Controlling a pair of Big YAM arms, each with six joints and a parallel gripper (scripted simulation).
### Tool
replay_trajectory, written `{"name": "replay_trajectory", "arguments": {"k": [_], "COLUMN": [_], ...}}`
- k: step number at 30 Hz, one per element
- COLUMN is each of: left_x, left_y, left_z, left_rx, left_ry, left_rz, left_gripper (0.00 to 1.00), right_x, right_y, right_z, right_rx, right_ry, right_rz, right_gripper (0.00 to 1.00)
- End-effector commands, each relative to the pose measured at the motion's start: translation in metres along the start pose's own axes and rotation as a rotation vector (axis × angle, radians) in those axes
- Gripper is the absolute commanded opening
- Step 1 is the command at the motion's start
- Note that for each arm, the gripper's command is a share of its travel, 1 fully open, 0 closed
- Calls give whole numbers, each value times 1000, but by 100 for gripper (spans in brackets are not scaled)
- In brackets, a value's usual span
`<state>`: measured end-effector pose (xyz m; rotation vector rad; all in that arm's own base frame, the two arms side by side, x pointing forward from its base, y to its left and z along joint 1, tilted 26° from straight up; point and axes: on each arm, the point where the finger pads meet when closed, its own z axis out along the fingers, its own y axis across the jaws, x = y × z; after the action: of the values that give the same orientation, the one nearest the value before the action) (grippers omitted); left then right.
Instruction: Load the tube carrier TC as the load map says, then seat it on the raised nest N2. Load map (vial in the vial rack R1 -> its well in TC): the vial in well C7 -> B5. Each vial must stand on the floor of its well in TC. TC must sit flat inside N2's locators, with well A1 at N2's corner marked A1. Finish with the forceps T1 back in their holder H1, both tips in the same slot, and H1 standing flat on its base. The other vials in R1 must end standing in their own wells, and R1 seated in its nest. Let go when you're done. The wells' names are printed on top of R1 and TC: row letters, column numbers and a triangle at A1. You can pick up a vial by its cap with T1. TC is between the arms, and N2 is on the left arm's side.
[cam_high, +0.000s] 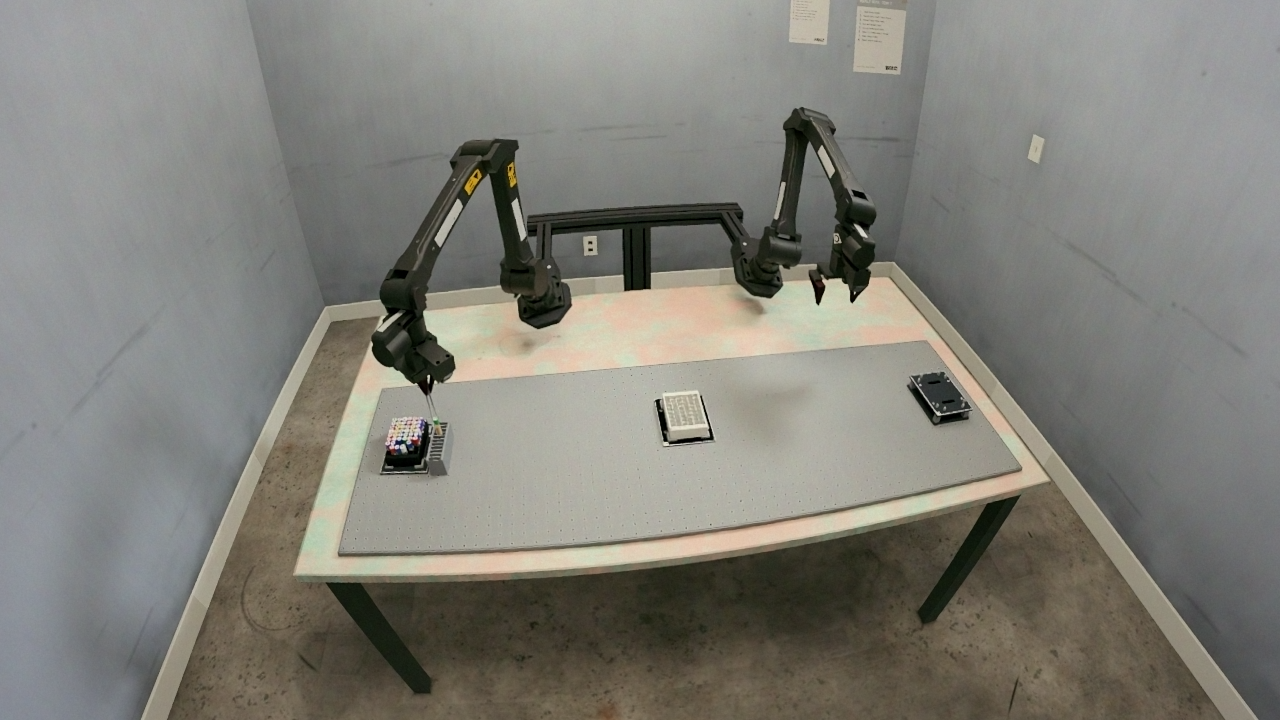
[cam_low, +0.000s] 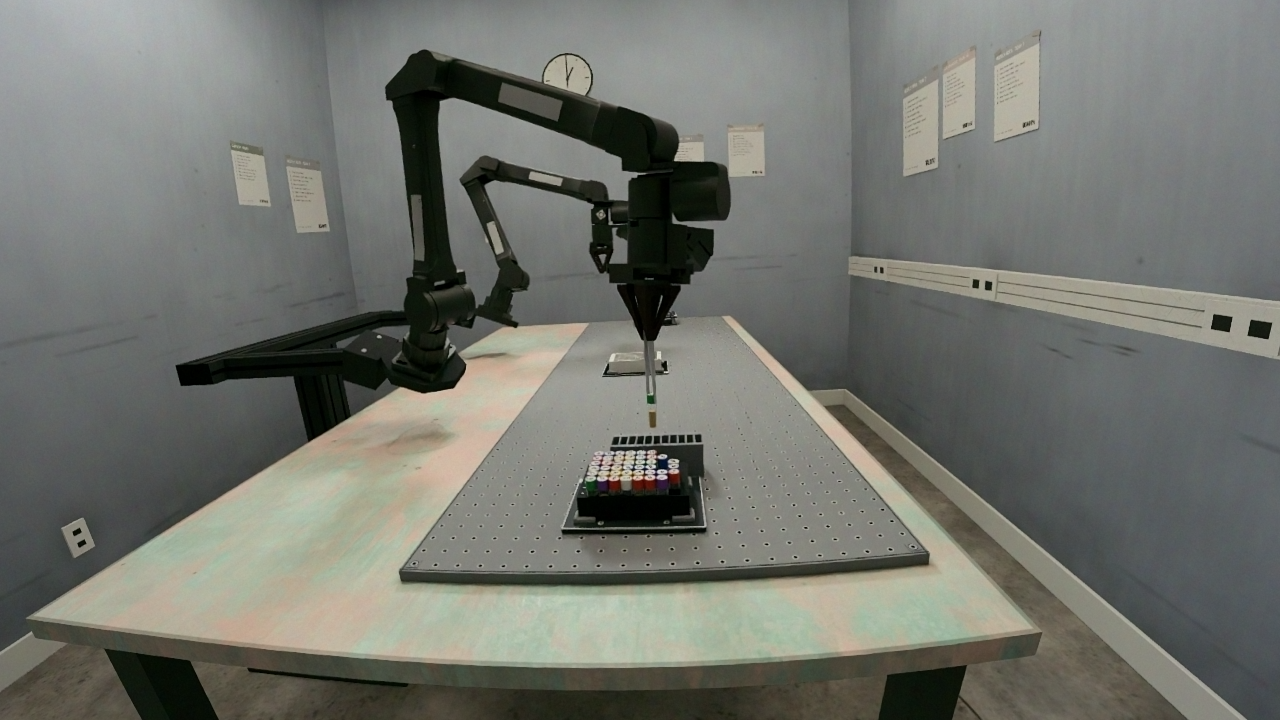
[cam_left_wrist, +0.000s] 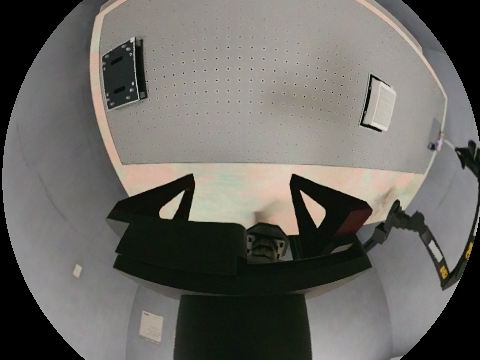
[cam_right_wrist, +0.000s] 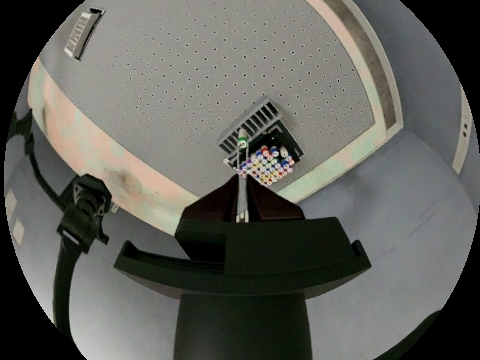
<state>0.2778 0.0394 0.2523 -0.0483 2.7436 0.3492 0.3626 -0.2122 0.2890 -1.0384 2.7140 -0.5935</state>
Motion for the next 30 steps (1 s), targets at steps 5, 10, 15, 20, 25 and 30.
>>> {"name": "replay_trajectory", "arguments": {"k": [5, 10, 15, 20, 25, 30], "left_x": [-10, -10, -10, -10, -10, -10], "left_y": [4, 4, 4, 4, 4, 4], "left_z": [-13, -13, -13, -13, -13, -13], "left_rx": [3, 3, 3, 3, 3, 3], "left_ry": [-38, -38, -38, -38, -38, -38], "left_rz": [4, 4, 4, 4, 4, 4], "left_gripper": [100, 100, 100, 100, 100, 100], "right_x": [-11, -13, -18, -24, -32, -32], "right_y": [3, 10, 17, 23, 7, 34], "right_z": [-20, -17, -17, -17, -38, -17], "right_rx": [51, 44, 43, 41, 92, 41], "right_ry": [-20, -17, -18, -18, -42, -19], "right_rz": [19, 18, 18, 18, 28, 18], "right_gripper": [9, 9, 9, 9, 9, 9]}}
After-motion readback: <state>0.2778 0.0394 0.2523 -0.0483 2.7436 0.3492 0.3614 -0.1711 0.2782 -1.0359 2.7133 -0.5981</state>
